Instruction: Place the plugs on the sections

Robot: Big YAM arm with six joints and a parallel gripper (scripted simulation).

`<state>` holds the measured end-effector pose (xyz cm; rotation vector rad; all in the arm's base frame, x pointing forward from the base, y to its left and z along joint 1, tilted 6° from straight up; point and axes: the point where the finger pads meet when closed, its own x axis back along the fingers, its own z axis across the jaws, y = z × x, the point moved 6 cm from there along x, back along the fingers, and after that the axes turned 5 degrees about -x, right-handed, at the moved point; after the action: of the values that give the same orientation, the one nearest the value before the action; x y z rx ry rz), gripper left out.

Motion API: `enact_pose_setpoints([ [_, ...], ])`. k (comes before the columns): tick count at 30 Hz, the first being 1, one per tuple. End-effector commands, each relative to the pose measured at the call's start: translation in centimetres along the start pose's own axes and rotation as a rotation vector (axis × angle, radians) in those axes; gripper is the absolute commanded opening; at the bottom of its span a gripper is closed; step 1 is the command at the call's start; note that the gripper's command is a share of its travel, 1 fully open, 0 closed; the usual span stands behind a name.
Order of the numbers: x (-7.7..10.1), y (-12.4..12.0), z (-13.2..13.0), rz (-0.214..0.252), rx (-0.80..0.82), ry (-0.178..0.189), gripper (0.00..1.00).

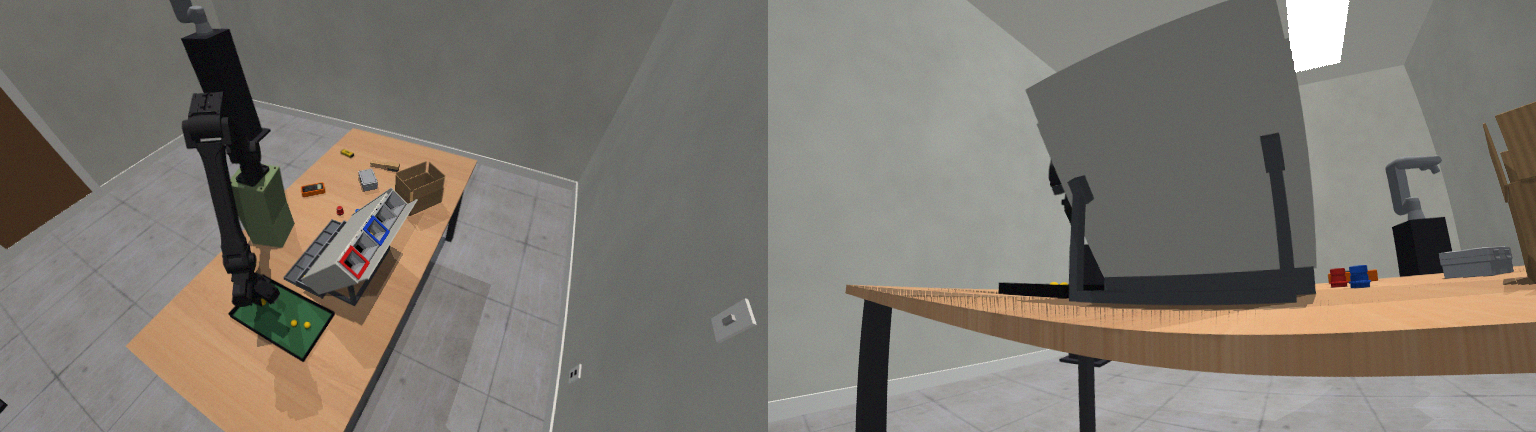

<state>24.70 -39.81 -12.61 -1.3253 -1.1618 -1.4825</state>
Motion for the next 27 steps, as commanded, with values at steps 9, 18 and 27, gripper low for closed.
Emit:
enact_pose_setpoints([
  [9, -0.25, -0.29, -0.32, -0.014, -0.002, -0.013, 0.0],
  [18, -0.25, -0.28, -0.33, -0.015, 0.0, -0.014, 0.0],
  [27, -0.24, -0.26, -0.34, -0.016, 0.003, -0.016, 0.0],
])
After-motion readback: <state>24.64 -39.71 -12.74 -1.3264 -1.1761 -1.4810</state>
